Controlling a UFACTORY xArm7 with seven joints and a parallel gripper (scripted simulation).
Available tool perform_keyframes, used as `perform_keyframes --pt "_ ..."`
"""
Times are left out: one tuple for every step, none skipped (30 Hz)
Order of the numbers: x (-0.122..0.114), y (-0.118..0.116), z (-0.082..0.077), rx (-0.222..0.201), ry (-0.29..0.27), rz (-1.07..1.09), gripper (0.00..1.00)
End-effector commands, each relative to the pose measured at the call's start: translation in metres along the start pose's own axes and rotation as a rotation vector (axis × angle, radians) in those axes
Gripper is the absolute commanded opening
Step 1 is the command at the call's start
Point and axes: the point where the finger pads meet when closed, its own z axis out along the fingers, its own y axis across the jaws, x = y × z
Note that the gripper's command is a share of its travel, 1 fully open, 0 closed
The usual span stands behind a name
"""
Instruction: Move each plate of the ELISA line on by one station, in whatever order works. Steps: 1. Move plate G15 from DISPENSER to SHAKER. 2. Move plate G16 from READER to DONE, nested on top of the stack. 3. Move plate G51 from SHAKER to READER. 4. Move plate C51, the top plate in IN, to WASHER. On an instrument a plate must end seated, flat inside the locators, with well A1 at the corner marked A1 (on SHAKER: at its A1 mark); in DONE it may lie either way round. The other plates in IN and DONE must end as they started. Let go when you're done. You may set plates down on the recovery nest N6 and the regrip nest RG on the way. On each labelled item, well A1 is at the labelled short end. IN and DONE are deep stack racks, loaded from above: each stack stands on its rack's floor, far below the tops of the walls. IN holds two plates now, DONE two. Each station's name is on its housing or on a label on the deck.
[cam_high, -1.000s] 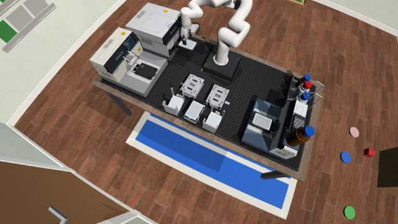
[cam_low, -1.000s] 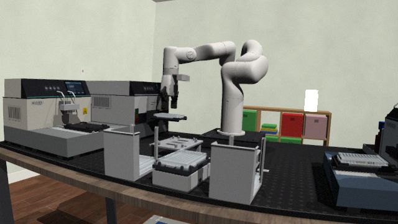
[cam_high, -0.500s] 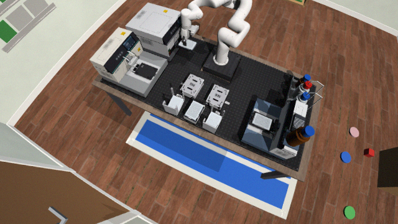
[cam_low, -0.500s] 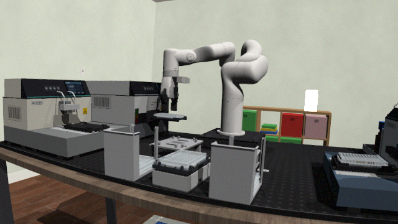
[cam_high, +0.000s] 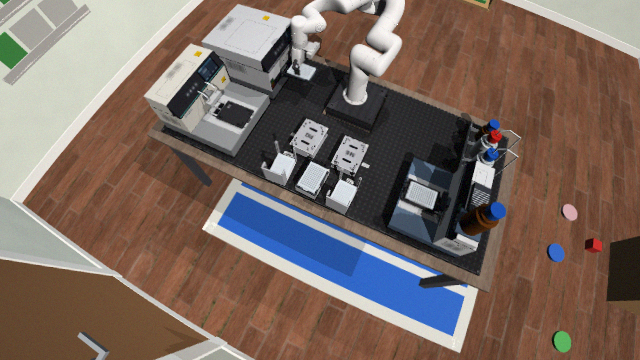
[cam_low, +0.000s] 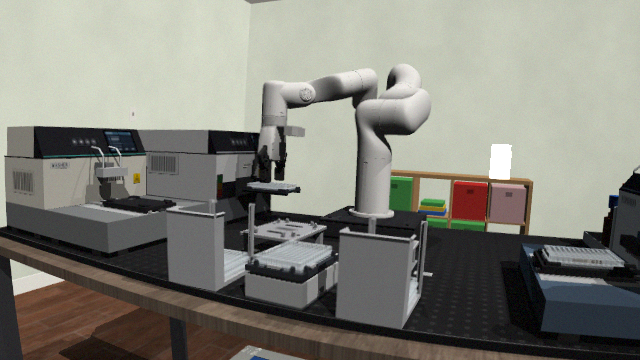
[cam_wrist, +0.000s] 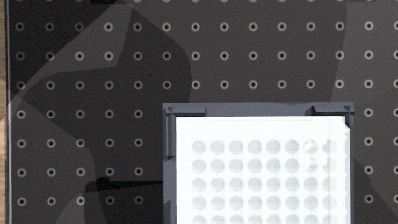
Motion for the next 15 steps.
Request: perform_keyframes --pt "-0.0010 0.0000 -0.0011 0.000 -0.003 0.000 1.00" --pt "-0.0010 0.0000 -0.0012 0.000 -0.003 0.000 1.00" --pt "-0.0010 0.0000 -0.0012 0.000 -0.003 0.000 1.00" --pt "-0.0010 0.0000 -0.0013 0.000 -0.003 0.000 1.00" --pt "-0.0009 0.0000 -0.0013 0.000 -0.003 0.000 1.00" --pt "-0.0009 0.0000 -0.0010 0.000 -0.003 0.000 1.00" --pt "-0.0009 -0.0001 -0.0007 0.000 -0.003 0.000 1.00" --pt "-0.0009 -0.0001 -0.0004 0.000 -0.003 0.000 1.00" --pt "-0.0009 -0.0001 -0.0004 0.000 -0.003 0.000 1.00" --pt "-0.0009 -0.0001 -0.0004 0.000 -0.003 0.000 1.00" --pt "-0.0009 -0.0001 -0.0001 0.000 -0.003 0.000 1.00" --pt "-0.0009 -0.0001 0.0003 0.000 -0.003 0.000 1.00" --pt "-0.0009 -0.0001 0.0006 0.000 -0.003 0.000 1.00" --pt "-0.0009 -0.0001 0.0010 0.000 -0.003 0.000 1.00" --pt "-0.0009 -0.0001 0.0013 0.000 -0.003 0.000 1.00"
